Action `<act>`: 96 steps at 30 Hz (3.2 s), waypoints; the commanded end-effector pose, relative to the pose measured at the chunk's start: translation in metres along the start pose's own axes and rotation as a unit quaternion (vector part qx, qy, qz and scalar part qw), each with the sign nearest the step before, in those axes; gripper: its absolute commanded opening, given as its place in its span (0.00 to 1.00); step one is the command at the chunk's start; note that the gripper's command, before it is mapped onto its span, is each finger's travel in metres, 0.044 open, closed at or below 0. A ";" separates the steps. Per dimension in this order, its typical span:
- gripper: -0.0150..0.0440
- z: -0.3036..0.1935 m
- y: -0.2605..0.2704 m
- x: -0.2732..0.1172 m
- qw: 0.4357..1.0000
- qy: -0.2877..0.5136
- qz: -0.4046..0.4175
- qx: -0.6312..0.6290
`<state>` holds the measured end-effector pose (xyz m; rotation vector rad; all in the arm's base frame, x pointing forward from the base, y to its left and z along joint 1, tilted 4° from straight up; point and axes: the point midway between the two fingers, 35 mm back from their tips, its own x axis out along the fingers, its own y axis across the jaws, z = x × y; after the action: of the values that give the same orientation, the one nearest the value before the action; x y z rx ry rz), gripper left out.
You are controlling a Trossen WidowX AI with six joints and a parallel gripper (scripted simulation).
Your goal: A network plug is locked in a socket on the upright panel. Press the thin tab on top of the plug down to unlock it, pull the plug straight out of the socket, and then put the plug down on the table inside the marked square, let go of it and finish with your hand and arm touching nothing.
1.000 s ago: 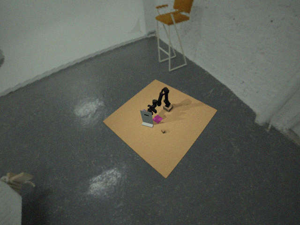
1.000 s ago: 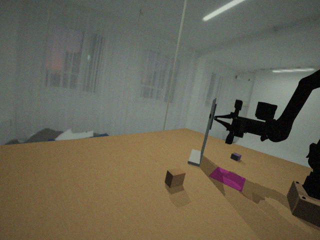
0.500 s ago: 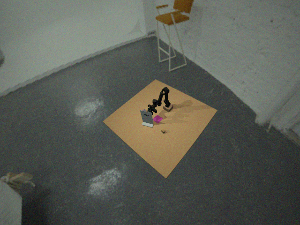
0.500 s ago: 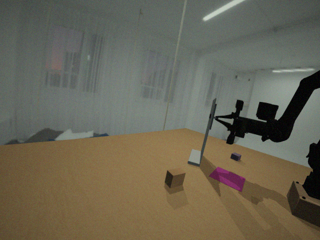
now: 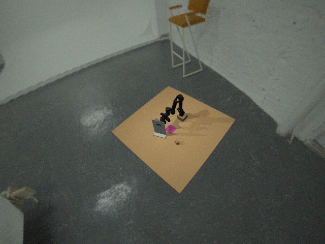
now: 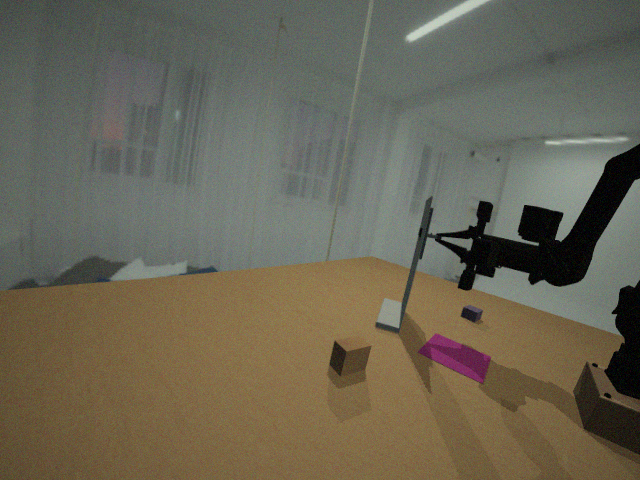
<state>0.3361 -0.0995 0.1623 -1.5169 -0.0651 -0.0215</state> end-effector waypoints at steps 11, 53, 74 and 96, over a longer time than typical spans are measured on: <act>0.25 -0.003 0.000 -0.009 1.000 -0.001 -0.001 -0.001; 0.25 -0.013 0.000 -0.030 1.000 -0.001 0.000 -0.002; 0.25 -0.018 0.000 -0.039 1.000 -0.001 0.001 -0.002; 0.25 -0.023 -0.008 -0.046 1.000 0.001 0.002 -0.003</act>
<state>0.2913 -0.1234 0.1582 -1.5134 -0.0479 -0.0147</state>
